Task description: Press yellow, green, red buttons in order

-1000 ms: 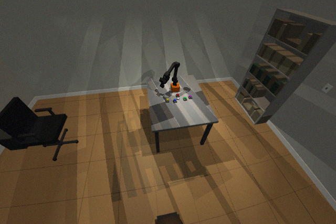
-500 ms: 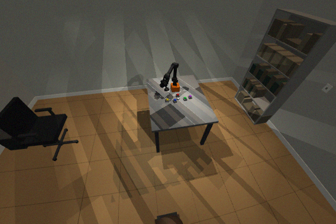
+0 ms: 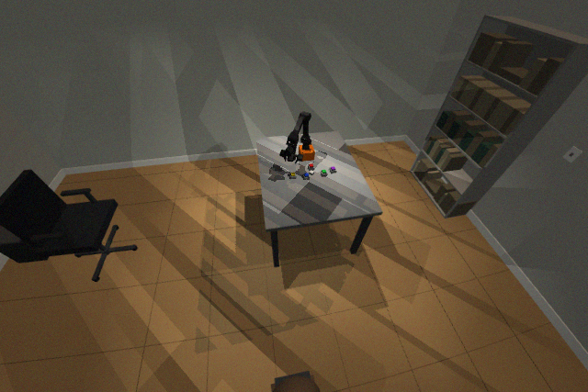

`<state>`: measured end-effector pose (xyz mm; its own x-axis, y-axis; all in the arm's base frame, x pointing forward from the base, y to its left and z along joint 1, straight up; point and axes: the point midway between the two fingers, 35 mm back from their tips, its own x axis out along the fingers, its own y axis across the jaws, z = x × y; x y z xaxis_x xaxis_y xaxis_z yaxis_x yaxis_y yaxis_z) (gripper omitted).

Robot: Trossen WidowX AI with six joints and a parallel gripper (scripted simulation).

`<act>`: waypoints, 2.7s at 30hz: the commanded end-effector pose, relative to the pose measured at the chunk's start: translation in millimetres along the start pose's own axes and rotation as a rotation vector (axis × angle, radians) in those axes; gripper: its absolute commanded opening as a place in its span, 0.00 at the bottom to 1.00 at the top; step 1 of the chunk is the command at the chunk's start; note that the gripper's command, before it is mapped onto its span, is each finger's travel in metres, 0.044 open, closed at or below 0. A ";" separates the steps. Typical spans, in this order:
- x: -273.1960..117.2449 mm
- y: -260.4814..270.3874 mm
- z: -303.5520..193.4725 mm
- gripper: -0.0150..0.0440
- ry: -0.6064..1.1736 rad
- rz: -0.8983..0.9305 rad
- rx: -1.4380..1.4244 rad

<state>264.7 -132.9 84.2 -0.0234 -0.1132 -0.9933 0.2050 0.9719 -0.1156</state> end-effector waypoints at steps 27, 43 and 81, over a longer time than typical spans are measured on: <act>66.1 36.5 30.8 0.31 -0.052 0.103 -0.409; 71.9 37.1 31.3 0.29 -0.052 0.103 -0.409; 100.6 40.3 31.6 0.29 -0.051 0.103 -0.409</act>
<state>301.9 -112.3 -18.9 0.0306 -0.0159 -0.9994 -0.1969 0.9802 -0.0216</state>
